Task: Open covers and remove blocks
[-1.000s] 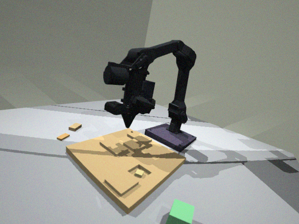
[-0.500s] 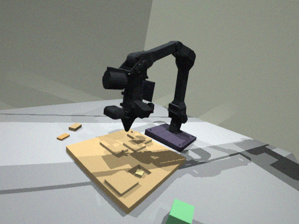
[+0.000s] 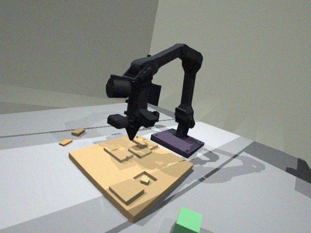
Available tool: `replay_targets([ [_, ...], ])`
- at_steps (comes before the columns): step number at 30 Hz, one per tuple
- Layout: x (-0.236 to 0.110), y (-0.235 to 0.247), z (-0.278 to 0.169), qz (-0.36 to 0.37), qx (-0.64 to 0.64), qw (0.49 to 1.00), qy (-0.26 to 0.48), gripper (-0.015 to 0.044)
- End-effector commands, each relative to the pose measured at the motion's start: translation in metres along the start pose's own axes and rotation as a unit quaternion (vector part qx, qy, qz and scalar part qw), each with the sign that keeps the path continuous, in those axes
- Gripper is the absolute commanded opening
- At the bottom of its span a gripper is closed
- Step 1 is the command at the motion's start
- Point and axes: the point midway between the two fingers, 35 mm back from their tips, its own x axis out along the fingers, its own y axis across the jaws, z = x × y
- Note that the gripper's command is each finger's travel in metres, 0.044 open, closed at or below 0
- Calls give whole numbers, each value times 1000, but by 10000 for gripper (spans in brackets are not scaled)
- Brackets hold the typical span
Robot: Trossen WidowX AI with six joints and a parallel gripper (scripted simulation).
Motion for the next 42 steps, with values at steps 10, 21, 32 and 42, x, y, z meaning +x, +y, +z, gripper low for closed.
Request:
replay_targets([
  [10, 13, 1, -1, 1, -3, 1000, 2, 0],
  [21, 24, 2, -1, 1, -3, 1000, 2, 0],
  [32, 24, 1, 8, 1, -3, 1000, 2, 0],
  [42, 24, 0, 18, 1, -3, 1000, 2, 0],
])
